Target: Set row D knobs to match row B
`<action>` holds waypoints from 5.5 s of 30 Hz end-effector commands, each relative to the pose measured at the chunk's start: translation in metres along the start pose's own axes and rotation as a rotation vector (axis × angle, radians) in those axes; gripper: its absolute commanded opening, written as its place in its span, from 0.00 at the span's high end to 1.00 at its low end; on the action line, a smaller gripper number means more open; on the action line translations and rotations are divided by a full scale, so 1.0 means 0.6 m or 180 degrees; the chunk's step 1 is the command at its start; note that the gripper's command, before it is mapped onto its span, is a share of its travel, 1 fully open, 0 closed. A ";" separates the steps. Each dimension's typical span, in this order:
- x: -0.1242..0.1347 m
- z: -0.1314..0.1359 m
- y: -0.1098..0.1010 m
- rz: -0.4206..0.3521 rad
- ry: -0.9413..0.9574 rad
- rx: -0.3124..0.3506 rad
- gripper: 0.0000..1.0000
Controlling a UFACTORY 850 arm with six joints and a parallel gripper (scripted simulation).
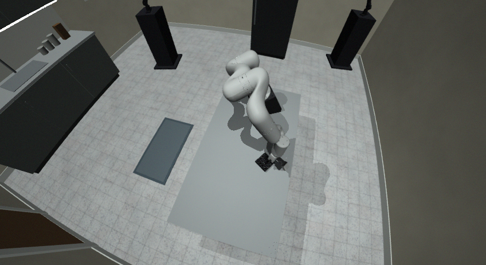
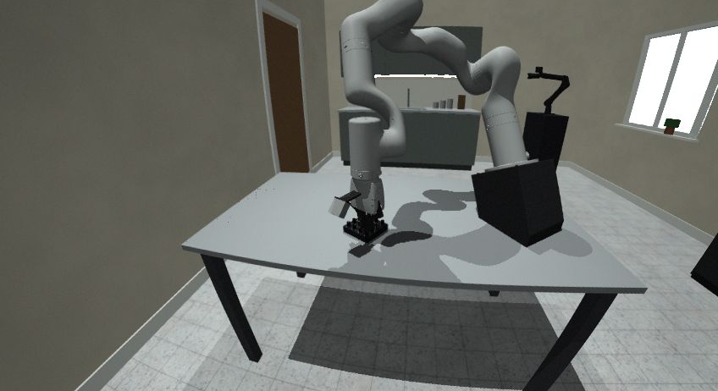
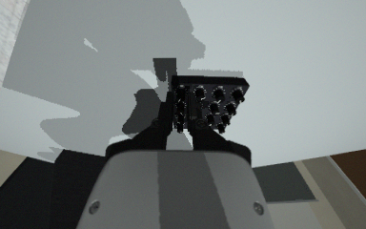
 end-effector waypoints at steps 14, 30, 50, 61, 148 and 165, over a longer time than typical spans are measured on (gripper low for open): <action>-0.001 0.000 -0.001 0.0005 0.0001 0.0001 0.81; -0.001 0.000 0.000 0.0005 0.0001 0.0001 0.81; -0.001 0.000 0.017 0.0005 0.0001 0.0001 0.81; -0.001 0.000 0.019 0.0005 0.0001 0.0001 0.81; -0.001 0.000 0.019 0.0005 0.0298 0.0001 0.92; -0.001 0.000 0.019 0.0005 0.1096 0.0000 0.92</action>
Point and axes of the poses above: the point where the finger pads meet when closed, its own y axis out along the fingers, its own z axis across the jaws, x = y × z, the point moved 6 cm from there along -y, back along the fingers, and after that the axes turned 13 degrees about y, right-handed, at the moved point
